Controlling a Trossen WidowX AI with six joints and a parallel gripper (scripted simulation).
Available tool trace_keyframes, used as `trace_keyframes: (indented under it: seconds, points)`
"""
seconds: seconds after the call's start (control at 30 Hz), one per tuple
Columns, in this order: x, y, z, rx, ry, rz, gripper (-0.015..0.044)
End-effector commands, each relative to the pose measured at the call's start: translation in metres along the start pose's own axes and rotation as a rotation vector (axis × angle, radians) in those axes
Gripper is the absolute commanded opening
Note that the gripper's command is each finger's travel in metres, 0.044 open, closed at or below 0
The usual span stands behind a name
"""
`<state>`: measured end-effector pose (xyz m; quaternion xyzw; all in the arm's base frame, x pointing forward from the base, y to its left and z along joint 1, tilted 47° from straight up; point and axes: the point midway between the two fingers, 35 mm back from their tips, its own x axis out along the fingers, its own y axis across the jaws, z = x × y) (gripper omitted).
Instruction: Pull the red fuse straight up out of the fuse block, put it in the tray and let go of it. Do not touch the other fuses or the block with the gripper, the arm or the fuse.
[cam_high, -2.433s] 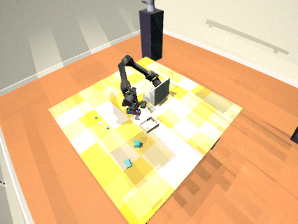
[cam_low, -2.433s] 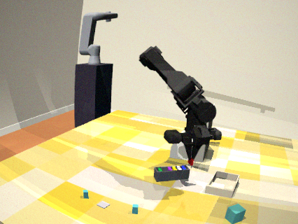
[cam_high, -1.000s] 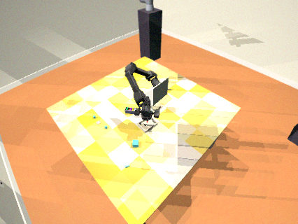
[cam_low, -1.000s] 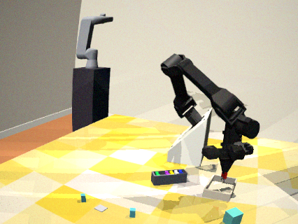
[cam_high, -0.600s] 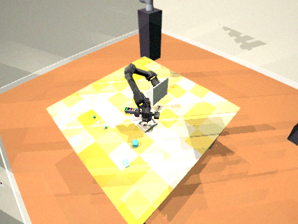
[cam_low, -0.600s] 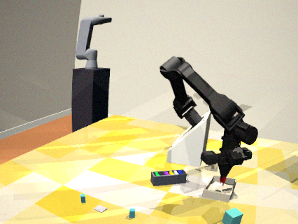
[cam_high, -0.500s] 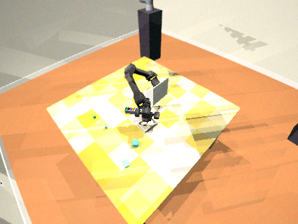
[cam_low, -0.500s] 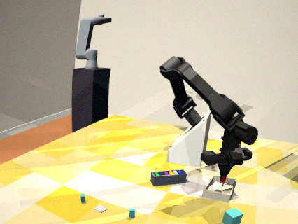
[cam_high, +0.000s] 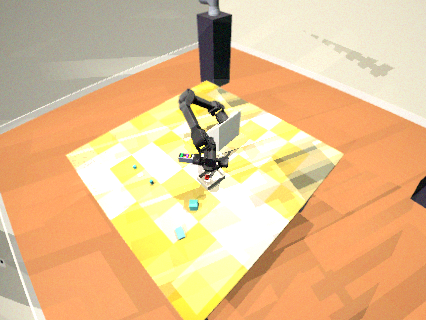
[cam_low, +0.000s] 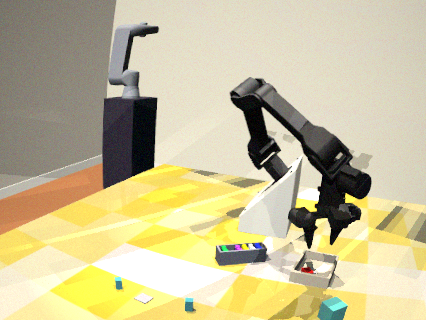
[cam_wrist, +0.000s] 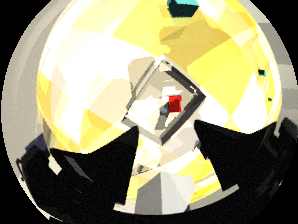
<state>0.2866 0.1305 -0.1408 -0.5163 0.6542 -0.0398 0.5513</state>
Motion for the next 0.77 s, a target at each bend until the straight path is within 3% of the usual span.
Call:
trace_keyframes:
  seconds: [0.0, 0.73]
  points:
    - [-0.0195, -0.0009, 0.0030, 0.010, -0.015, 0.002, 0.0330]
    - [-0.0175, -0.0009, 0.0026, 0.004, -0.014, -0.002, 0.0330]
